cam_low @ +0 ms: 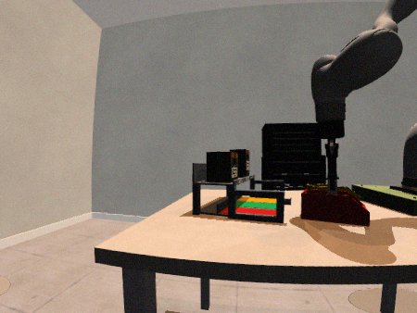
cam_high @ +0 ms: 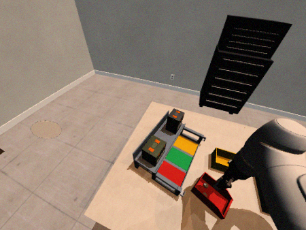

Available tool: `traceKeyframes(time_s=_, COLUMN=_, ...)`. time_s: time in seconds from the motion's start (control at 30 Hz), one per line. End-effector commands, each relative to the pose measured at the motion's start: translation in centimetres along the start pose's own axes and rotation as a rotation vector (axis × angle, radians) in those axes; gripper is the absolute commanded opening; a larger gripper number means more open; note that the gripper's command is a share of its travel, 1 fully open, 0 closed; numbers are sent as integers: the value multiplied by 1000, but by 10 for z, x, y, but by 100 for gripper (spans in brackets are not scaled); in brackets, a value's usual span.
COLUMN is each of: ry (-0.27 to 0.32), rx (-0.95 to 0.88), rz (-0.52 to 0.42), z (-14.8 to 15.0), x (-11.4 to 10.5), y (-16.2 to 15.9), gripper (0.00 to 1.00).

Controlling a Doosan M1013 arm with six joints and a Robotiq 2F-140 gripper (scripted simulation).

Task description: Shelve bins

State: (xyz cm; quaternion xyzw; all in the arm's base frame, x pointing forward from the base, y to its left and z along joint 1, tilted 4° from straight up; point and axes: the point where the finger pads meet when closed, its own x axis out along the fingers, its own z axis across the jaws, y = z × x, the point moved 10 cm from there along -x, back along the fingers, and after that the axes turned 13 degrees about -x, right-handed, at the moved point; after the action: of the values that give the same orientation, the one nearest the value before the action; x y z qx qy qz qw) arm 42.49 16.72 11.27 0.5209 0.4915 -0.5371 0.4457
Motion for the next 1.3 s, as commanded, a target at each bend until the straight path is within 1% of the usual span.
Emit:
traceKeyframes(time_s=0.0, ry=0, rx=0, rz=0, z=0, x=0, y=0, gripper=24)
traceKeyframes(time_s=0.53, ry=0, rx=0, rz=0, z=0, x=1, y=0, gripper=24)
traceKeyframes(time_s=0.57, ry=0, rx=0, rz=0, z=0, x=1, y=0, gripper=10)
traceKeyframes(time_s=1.27, ry=0, rx=0, rz=0, z=0, x=1, y=0, gripper=10)
